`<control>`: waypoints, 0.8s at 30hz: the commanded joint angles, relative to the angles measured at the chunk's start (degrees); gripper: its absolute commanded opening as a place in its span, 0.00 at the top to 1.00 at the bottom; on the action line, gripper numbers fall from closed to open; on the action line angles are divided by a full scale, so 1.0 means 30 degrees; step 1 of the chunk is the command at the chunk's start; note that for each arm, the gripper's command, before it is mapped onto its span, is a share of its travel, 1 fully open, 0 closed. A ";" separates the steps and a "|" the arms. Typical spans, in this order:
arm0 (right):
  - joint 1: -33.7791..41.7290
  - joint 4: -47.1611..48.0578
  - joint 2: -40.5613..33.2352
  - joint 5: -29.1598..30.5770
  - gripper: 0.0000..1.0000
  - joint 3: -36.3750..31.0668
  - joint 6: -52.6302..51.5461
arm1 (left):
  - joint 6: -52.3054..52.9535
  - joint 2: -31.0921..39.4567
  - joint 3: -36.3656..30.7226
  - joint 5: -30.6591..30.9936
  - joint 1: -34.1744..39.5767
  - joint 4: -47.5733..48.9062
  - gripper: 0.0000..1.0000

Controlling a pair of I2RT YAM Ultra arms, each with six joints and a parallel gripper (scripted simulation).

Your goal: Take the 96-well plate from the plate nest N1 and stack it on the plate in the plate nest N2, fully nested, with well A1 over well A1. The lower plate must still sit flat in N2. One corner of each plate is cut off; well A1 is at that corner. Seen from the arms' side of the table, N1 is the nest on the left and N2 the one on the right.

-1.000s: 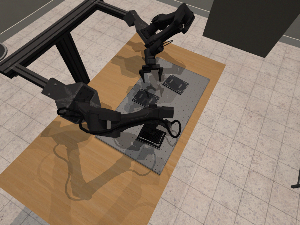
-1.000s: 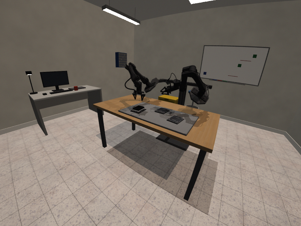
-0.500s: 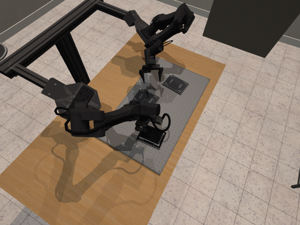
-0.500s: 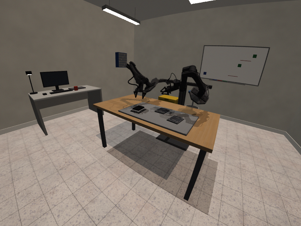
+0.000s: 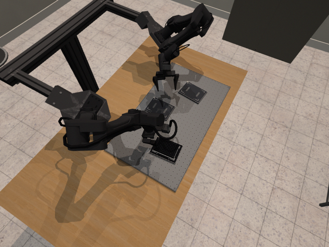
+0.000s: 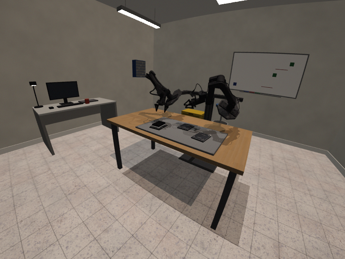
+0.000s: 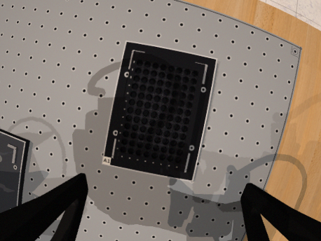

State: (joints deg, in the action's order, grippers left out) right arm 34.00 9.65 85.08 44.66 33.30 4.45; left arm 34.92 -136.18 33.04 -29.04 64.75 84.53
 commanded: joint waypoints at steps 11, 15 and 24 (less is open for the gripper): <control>0.0187 0.0939 -0.0219 -0.0135 0.00 -0.0122 0.0483 | 0.0187 -0.0181 -0.0256 0.0422 0.0097 0.0342 0.00; 0.0186 0.0942 -0.0219 -0.0136 0.00 -0.0123 0.0484 | 0.0187 -0.0181 -0.0256 0.0422 0.0097 0.0342 0.00; 0.0186 0.0944 -0.0218 -0.0136 0.00 -0.0123 0.0485 | 0.0187 -0.0181 -0.0256 0.0422 0.0097 0.0342 0.00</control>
State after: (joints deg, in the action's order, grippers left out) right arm 34.02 11.73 85.06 44.40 32.97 5.37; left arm 34.92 -136.18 33.04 -29.04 64.75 84.55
